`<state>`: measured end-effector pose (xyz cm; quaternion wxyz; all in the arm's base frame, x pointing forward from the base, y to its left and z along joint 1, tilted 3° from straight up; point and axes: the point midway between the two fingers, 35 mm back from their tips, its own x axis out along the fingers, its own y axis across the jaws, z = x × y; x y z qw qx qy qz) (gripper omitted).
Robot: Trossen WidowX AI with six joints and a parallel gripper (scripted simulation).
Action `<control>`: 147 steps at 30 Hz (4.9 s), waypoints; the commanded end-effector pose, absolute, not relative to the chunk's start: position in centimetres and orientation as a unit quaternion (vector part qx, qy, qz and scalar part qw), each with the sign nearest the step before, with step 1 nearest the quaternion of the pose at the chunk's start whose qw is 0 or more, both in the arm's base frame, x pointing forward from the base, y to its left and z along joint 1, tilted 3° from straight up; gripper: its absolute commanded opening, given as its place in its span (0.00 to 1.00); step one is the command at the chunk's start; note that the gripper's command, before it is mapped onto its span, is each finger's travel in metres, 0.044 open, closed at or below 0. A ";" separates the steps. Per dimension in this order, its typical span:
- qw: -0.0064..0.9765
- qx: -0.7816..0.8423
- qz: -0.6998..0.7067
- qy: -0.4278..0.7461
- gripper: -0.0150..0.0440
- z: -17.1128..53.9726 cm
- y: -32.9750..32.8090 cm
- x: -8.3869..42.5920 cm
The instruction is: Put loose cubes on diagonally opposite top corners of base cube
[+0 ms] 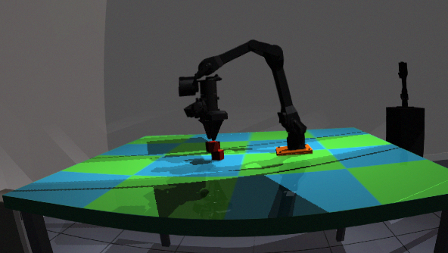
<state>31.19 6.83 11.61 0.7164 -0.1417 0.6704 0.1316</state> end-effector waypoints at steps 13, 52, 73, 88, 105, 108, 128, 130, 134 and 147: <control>0.717 -0.143 0.133 0.669 0.65 12.9 6.7 31.2; 0.642 -0.353 0.312 0.605 0.70 13.6 -15.0 31.8; 0.642 -0.353 0.312 0.605 0.70 9.5 -15.0 31.9; 0.642 -0.353 0.312 0.605 0.70 7.0 -15.1 32.1; 0.642 -0.353 0.312 0.605 0.43 6.5 -15.1 32.2; 0.642 -0.353 0.312 0.605 0.43 7.3 -15.1 32.2; 0.642 -0.353 0.312 0.605 0.43 13.7 -15.1 32.2; 0.642 -0.353 0.312 0.605 0.43 14.4 -15.1 32.1; 0.642 -0.353 0.312 0.605 0.43 15.7 -15.0 31.9; 0.646 -0.346 0.306 0.608 0.43 17.4 -14.1 31.6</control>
